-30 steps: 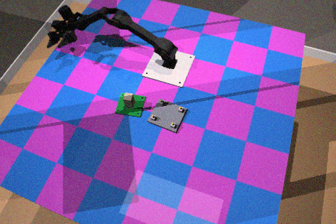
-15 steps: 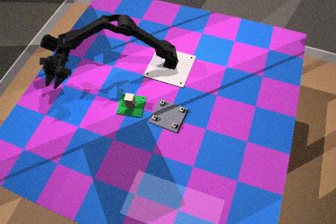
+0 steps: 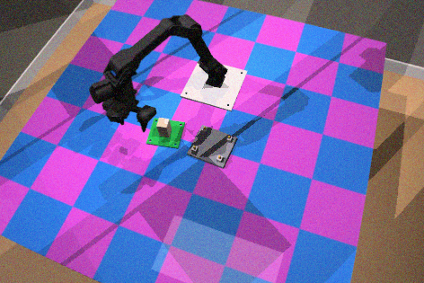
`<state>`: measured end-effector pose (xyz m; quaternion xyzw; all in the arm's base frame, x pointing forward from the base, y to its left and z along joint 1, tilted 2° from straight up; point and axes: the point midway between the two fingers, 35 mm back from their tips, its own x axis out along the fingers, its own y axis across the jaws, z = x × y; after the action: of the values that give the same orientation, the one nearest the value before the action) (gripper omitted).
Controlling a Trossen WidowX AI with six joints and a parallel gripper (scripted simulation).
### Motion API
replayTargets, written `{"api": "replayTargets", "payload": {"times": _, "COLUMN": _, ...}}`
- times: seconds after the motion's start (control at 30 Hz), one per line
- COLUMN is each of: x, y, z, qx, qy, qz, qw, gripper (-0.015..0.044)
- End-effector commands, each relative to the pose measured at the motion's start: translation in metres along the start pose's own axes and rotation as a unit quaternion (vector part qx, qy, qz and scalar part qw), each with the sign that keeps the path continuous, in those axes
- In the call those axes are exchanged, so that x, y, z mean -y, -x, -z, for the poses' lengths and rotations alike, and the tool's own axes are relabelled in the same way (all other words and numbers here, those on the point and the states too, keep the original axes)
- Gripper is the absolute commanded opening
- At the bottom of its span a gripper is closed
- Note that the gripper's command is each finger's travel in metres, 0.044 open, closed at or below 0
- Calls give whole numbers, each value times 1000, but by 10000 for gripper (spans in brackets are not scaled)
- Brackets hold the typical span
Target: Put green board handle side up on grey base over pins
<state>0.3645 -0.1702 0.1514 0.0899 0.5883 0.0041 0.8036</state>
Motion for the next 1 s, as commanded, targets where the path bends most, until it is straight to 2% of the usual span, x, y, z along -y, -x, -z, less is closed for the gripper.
{"api": "replayTargets", "payload": {"times": 0.0, "x": -40, "y": 14, "z": 38, "qx": -90, "qy": 71, "qz": 29, "qw": 993, "gripper": 440}}
{"api": "replayTargets", "payload": {"times": 0.1, "x": -66, "y": 28, "z": 67, "qx": -153, "qy": 130, "qz": 52, "qw": 978, "gripper": 440}}
{"api": "replayTargets", "payload": {"times": 0.3, "x": -67, "y": 30, "z": 69, "qx": -158, "qy": 134, "qz": 54, "qw": 977, "gripper": 440}}
{"api": "replayTargets", "payload": {"times": 0.47, "x": -62, "y": -2, "z": 78, "qx": -158, "qy": 134, "qz": 54, "qw": 977, "gripper": 440}}
{"api": "replayTargets", "payload": {"times": 0.97, "x": -58, "y": -26, "z": 85, "qx": -158, "qy": 134, "qz": 54, "qw": 977, "gripper": 440}}
